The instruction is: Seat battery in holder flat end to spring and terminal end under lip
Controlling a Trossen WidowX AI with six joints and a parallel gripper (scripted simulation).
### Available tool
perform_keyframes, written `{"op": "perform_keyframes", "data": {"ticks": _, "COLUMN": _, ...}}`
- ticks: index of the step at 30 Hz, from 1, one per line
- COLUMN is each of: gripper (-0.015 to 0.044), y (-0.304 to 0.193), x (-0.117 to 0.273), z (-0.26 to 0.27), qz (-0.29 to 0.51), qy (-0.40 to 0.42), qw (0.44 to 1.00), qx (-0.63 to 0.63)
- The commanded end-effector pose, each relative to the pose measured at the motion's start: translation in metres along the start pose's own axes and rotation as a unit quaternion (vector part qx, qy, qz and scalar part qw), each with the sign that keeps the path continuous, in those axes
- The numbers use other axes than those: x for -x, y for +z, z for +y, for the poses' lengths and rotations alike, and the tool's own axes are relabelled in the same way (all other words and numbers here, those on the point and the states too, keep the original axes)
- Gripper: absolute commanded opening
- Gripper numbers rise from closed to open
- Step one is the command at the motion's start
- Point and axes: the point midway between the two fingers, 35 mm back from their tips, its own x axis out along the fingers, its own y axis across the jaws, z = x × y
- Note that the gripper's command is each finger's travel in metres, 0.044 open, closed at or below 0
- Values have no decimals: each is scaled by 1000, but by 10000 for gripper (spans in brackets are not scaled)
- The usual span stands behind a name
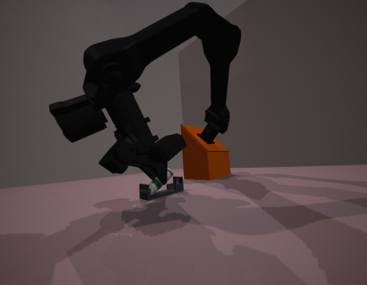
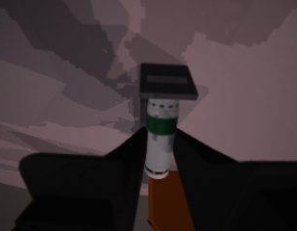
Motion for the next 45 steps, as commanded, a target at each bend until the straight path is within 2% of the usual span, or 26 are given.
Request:
{"op": "perform_keyframes", "data": {"ticks": 1, "gripper": 73, "y": 3, "x": 0, "z": -1, "qz": -11, "qy": -2, "qw": 1000, "qx": 0}}
{"op": "perform_keyframes", "data": {"ticks": 45, "gripper": 73, "y": 2, "x": -10, "z": -4, "qz": -107, "qy": -18, "qw": 994, "qx": -5}}
